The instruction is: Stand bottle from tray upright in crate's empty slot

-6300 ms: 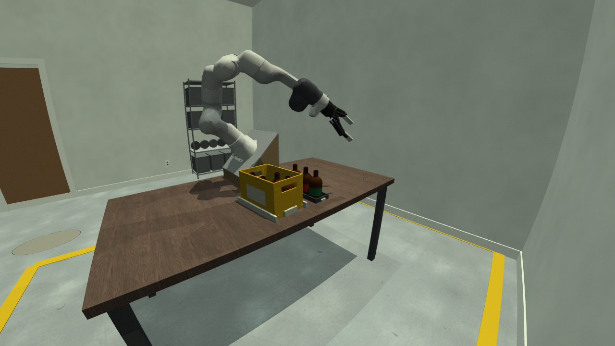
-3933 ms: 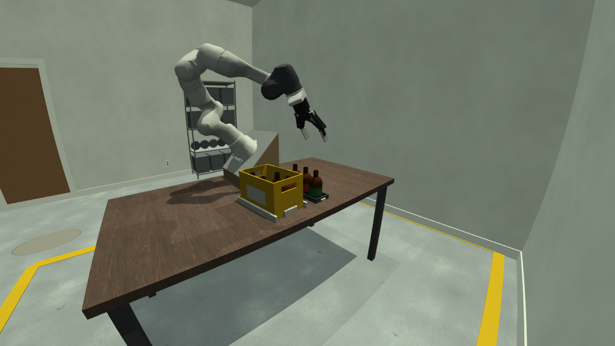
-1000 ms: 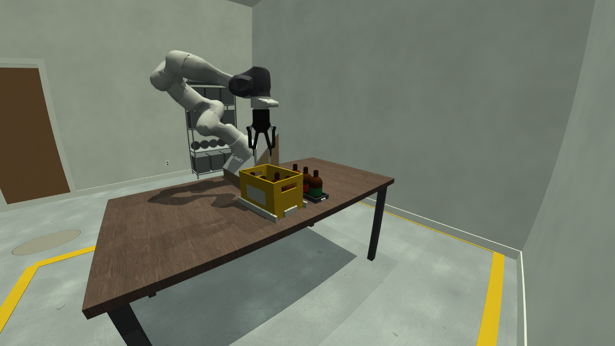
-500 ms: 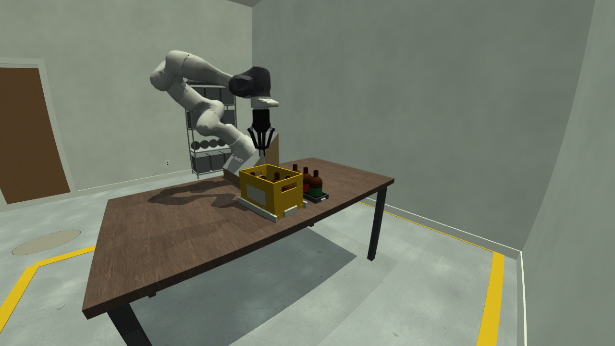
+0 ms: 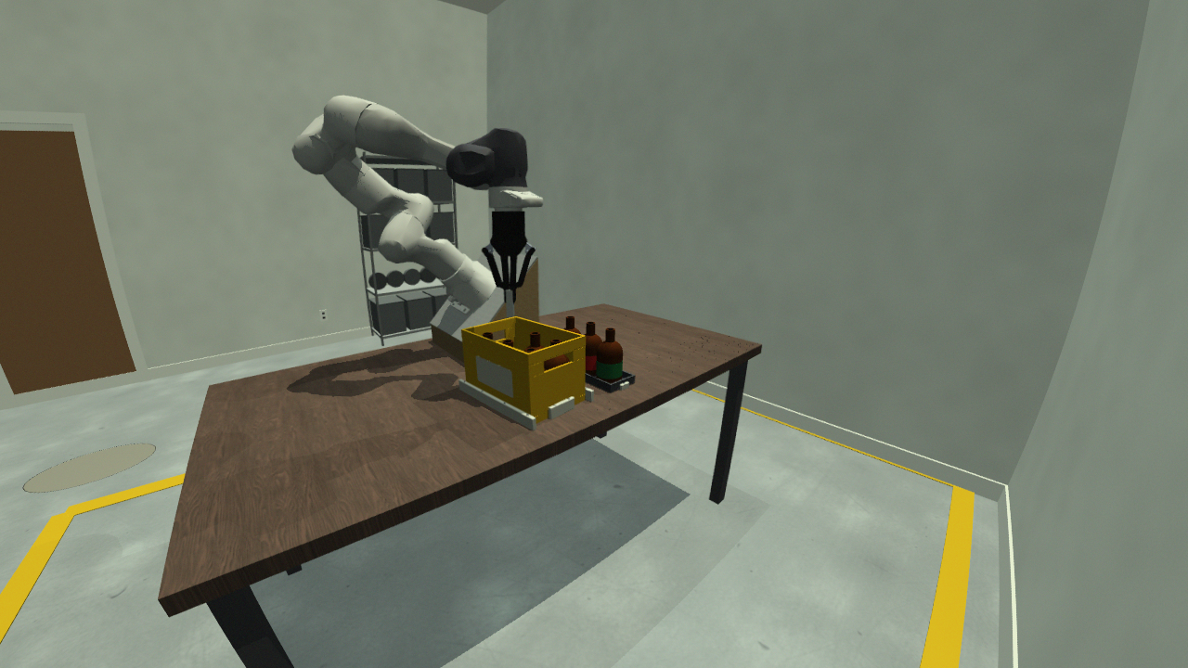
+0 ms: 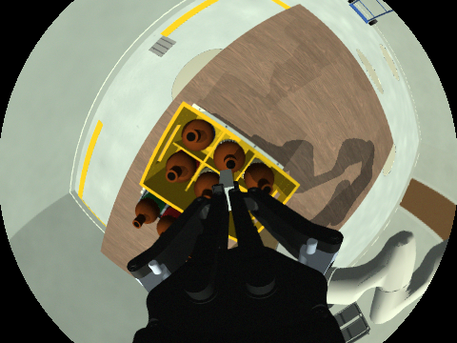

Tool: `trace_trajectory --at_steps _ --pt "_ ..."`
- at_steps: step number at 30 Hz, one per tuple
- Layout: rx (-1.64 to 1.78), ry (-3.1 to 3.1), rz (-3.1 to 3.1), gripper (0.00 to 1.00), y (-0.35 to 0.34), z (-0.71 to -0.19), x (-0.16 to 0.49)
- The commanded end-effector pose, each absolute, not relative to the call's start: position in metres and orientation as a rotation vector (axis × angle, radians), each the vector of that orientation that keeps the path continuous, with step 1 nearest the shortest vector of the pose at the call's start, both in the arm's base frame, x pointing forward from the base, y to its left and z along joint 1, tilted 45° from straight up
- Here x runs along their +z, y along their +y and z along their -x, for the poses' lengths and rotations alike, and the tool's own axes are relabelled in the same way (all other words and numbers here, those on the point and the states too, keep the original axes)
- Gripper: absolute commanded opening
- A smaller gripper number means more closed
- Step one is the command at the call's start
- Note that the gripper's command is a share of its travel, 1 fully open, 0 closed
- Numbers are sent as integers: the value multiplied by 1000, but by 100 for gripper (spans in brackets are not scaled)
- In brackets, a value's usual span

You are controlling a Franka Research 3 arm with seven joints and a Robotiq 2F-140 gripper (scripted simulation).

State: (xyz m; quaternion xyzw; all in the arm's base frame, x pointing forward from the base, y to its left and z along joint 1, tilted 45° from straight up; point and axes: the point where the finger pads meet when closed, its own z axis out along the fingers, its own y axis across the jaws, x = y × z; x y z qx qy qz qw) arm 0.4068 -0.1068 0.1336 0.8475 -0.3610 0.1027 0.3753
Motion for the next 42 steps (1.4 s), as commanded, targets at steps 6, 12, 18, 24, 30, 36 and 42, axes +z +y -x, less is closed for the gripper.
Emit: trace_trajectory --at_steps 6,12,18,24,30,36,42 --pt "315 -997 -2143 0 -8 -433 45" --pt "311 -1035 -2136 0 59 -423 -33" --pt "311 -1035 -2136 38 79 -424 -57" --pt "311 -1035 -2136 38 79 -424 -57" --pt "311 -1035 -2136 38 79 -424 -57" --pt "311 -1035 -2136 38 79 -424 -57" --pt "311 -1035 -2136 38 79 -424 -57"
